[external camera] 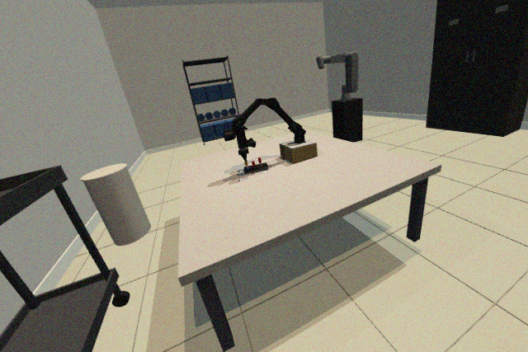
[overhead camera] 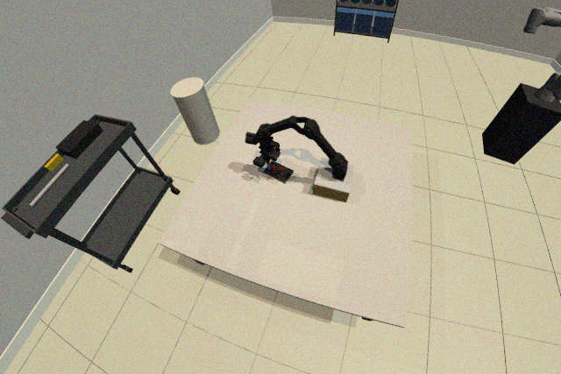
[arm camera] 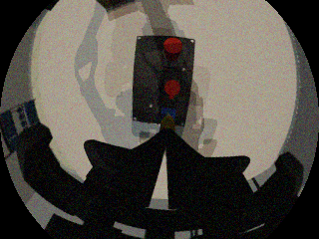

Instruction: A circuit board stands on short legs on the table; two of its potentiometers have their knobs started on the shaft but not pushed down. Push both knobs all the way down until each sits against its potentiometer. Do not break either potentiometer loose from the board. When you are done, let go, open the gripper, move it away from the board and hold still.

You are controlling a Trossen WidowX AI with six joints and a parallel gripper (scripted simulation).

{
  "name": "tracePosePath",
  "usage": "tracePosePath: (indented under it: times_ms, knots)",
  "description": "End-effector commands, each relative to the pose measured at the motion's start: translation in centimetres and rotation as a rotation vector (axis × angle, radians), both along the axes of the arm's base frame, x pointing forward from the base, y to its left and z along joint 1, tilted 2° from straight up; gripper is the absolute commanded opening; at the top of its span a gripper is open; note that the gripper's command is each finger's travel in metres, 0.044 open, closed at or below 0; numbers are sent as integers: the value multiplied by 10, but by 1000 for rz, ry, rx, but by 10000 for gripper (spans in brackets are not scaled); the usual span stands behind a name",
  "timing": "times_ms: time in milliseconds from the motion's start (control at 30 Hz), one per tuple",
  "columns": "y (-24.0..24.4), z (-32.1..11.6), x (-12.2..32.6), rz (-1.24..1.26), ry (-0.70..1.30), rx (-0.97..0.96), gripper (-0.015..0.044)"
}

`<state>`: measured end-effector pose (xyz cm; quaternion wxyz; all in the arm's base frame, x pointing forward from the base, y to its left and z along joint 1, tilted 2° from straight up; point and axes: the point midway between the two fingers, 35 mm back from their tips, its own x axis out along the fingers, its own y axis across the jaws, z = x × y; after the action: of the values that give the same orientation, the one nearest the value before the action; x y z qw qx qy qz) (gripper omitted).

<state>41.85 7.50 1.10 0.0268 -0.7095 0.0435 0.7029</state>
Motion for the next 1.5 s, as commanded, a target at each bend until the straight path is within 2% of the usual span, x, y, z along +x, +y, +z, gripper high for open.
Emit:
tracePosePath:
  times_ms: [0,1467]
  knots:
    - [0,-4,1,4,0,2,0]
    - [0,-18,1,4,0,2,0]
